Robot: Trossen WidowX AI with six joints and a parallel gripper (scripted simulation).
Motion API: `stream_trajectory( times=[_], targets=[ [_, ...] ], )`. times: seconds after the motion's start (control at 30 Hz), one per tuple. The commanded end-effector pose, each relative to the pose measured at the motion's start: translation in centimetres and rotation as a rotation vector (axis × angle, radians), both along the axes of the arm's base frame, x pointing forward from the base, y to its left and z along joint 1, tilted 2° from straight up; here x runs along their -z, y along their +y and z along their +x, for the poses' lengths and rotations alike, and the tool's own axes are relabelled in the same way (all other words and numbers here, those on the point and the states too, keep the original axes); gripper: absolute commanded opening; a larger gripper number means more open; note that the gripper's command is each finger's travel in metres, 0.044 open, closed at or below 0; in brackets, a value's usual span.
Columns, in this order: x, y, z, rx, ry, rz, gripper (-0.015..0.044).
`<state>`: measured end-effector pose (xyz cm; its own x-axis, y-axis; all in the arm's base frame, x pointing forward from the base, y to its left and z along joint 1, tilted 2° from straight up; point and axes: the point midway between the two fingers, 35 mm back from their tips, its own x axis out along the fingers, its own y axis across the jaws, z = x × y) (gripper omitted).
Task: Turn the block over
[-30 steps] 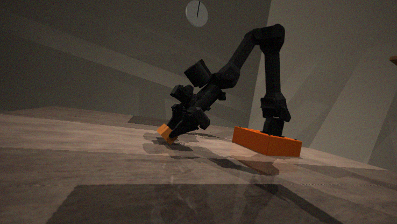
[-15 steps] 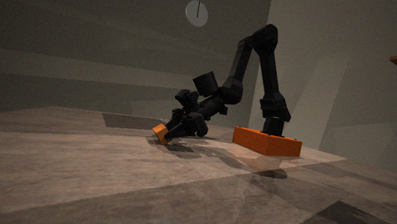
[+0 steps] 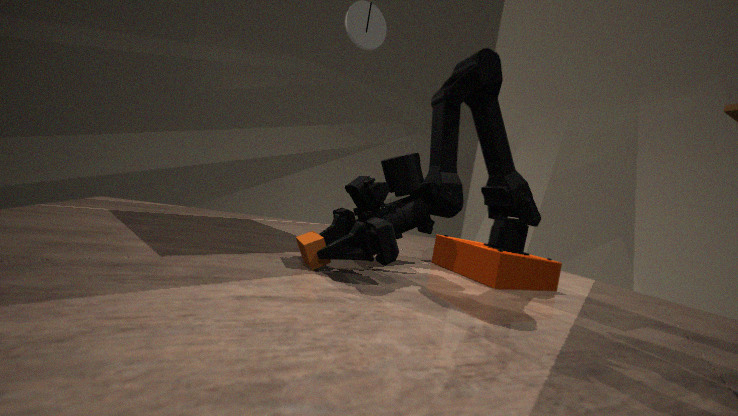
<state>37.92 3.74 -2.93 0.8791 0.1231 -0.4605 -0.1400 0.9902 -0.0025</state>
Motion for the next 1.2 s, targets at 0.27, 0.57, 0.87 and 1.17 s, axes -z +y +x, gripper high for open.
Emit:
stream_trajectory(
  times=[0.27,0.57,0.87,1.17],
  targets=[
    [-0.53,0.03,-0.15,0.000,-0.051,0.014,0.0000],
    [-0.53,0.03,-0.15,0.000,-0.051,0.014,0.0026],
    [-0.53,0.03,-0.15,0.000,-0.051,0.014,0.0263],
    [-0.53,0.03,-0.15,0.000,-0.051,0.014,0.0440]
  ],
)
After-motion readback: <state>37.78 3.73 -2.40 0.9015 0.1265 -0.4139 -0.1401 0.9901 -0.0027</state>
